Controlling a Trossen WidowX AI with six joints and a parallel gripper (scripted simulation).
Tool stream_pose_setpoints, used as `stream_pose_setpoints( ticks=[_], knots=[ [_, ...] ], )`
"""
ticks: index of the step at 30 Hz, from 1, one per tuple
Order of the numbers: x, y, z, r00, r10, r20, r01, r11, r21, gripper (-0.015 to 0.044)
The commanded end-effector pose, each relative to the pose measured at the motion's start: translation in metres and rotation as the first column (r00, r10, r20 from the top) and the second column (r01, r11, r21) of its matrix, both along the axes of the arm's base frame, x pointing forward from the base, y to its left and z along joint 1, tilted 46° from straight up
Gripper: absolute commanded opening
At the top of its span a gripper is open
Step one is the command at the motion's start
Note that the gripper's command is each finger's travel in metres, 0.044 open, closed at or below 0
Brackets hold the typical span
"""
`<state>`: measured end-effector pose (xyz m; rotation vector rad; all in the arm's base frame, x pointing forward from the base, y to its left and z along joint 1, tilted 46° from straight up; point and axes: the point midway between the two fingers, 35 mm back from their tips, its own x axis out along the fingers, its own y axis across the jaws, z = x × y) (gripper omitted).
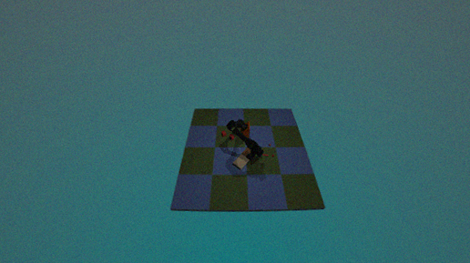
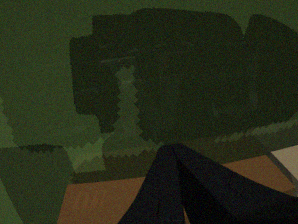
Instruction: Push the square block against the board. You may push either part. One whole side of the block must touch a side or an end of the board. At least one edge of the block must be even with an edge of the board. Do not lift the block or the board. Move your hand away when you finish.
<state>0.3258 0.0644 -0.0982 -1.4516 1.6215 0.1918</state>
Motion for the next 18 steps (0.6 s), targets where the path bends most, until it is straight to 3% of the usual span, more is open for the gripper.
stream_pose_setpoints(
  ticks=[1,18],
  knots=[
    [0.002,0.002,-0.002,1.000,0.005,-0.003,-0.005,1.000,-0.005,0.0000],
    [0.017,0.020,-0.017,1.000,0.005,-0.002,-0.005,1.000,-0.004,0.0000]
  ],
)
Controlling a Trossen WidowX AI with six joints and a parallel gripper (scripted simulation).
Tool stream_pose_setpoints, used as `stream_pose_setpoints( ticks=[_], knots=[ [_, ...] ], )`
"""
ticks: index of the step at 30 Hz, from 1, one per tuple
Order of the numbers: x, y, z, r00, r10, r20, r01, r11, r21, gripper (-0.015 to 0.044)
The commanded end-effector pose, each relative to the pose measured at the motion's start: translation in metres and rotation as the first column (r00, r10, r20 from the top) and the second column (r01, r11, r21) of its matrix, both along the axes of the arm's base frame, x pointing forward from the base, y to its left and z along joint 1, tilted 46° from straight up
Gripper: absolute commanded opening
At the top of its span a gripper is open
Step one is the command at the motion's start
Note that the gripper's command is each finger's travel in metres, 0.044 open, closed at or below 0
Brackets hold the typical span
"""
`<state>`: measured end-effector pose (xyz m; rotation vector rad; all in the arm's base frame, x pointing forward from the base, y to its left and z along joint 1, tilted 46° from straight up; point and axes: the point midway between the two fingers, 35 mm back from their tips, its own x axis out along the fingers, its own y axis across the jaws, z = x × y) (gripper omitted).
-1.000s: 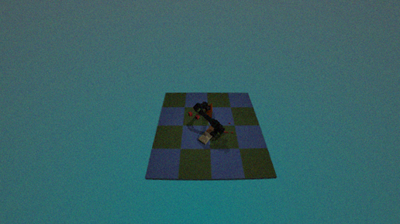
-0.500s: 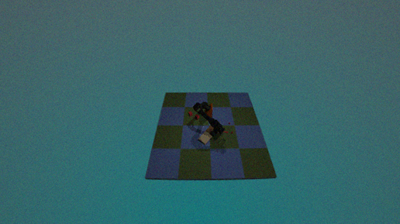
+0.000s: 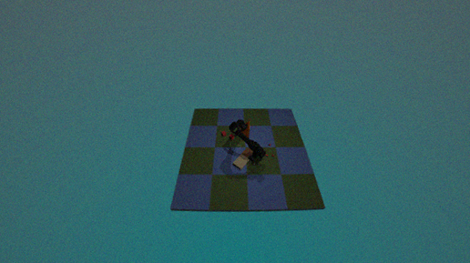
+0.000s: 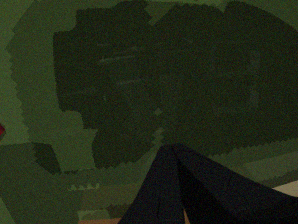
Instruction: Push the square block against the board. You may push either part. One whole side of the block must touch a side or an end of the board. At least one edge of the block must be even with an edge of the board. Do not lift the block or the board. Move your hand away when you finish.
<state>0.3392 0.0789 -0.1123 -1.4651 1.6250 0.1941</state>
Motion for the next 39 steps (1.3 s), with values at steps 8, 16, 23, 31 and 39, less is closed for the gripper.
stream_pose_setpoints(
  ticks=[8,16,23,31,39],
  knots=[
    [0.009,0.014,-0.011,1.000,-0.002,0.005,0.002,1.000,0.006,0.0000],
    [0.002,0.049,0.027,1.000,-0.002,0.005,0.002,1.000,0.008,0.0000],
    [0.001,0.052,0.029,1.000,-0.002,0.005,0.002,1.000,0.008,0.0000],
    [-0.013,0.047,0.031,0.976,-0.149,0.161,0.143,0.989,0.048,0.0000],
    [-0.033,0.042,0.036,0.881,-0.339,0.331,0.314,0.941,0.128,0.0000]
  ],
)
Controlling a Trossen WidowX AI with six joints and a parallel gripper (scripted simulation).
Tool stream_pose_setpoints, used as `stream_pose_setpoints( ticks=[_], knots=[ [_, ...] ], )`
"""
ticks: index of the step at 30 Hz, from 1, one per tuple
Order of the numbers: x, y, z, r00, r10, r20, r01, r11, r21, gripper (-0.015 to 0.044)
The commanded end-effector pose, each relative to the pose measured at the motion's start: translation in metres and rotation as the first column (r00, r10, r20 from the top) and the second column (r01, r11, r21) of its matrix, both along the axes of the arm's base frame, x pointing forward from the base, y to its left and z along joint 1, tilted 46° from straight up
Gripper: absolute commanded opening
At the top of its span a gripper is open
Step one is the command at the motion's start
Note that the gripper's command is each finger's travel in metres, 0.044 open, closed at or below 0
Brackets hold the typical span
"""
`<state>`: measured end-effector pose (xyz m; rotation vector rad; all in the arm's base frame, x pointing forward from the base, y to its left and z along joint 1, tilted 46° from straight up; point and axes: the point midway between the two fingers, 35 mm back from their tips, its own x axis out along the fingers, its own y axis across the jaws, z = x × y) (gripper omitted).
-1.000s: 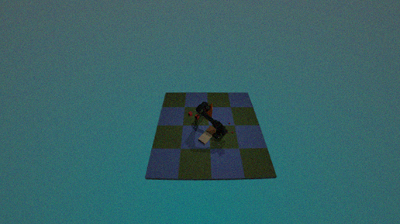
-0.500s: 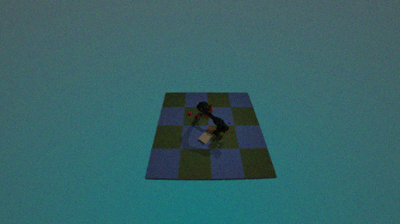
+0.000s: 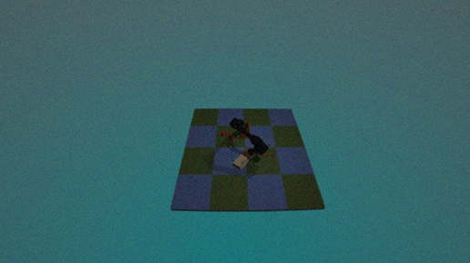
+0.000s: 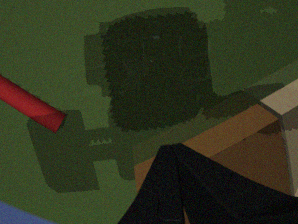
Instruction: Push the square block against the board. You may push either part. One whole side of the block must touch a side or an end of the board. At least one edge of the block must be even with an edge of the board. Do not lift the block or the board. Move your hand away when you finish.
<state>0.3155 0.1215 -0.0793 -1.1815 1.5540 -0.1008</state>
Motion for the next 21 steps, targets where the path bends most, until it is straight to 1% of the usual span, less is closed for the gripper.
stream_pose_setpoints(
  ticks=[1,6,11,21],
  knots=[
    [-0.012,-0.001,0.003,0.987,-0.114,0.113,0.110,0.993,0.034,0.0000],
    [-0.025,-0.006,0.006,0.946,-0.235,0.225,0.223,0.972,0.075,0.0000],
    [-0.039,-0.010,0.009,0.877,-0.352,0.328,0.327,0.936,0.129,0.0000],
    [-0.065,-0.021,0.015,0.665,-0.558,0.496,0.496,0.827,0.265,0.0000]
  ],
)
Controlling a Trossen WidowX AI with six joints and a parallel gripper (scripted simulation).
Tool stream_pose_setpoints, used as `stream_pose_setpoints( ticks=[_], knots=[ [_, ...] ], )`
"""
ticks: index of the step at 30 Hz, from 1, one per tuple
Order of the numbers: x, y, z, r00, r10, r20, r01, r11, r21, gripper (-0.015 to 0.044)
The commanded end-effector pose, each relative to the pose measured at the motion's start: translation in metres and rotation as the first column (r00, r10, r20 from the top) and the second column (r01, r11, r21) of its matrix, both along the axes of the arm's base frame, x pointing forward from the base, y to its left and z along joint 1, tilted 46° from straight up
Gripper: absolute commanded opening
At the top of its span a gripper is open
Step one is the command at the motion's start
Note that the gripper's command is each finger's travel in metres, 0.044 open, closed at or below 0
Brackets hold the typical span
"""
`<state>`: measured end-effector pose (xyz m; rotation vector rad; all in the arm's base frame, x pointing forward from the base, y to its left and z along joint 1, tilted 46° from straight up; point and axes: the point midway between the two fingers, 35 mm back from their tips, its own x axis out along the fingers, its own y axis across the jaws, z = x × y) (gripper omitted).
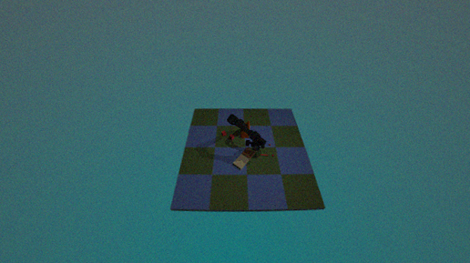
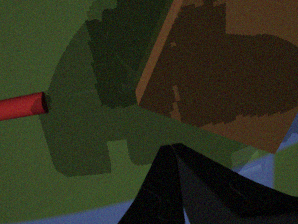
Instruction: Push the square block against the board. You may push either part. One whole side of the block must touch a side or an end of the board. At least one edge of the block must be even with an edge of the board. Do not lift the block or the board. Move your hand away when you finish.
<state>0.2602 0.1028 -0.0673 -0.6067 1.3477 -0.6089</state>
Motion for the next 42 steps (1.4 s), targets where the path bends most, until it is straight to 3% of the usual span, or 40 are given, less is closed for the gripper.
stream_pose_setpoints(
  ticks=[1,11,20,25,42],
  knots=[
    [-0.013,-0.004,0.003,0.986,-0.117,0.116,0.114,0.993,0.033,0.0000],
    [-0.038,-0.017,0.008,0.885,-0.338,0.319,0.318,0.941,0.117,0.0000],
    [-0.038,-0.019,0.005,0.883,-0.342,0.322,0.321,0.940,0.119,0.0000],
    [-0.032,-0.057,-0.030,0.882,-0.341,0.324,0.321,0.940,0.116,0.0000],
    [-0.025,-0.058,-0.027,0.882,-0.341,0.324,0.321,0.940,0.117,0.0000]
  ],
)
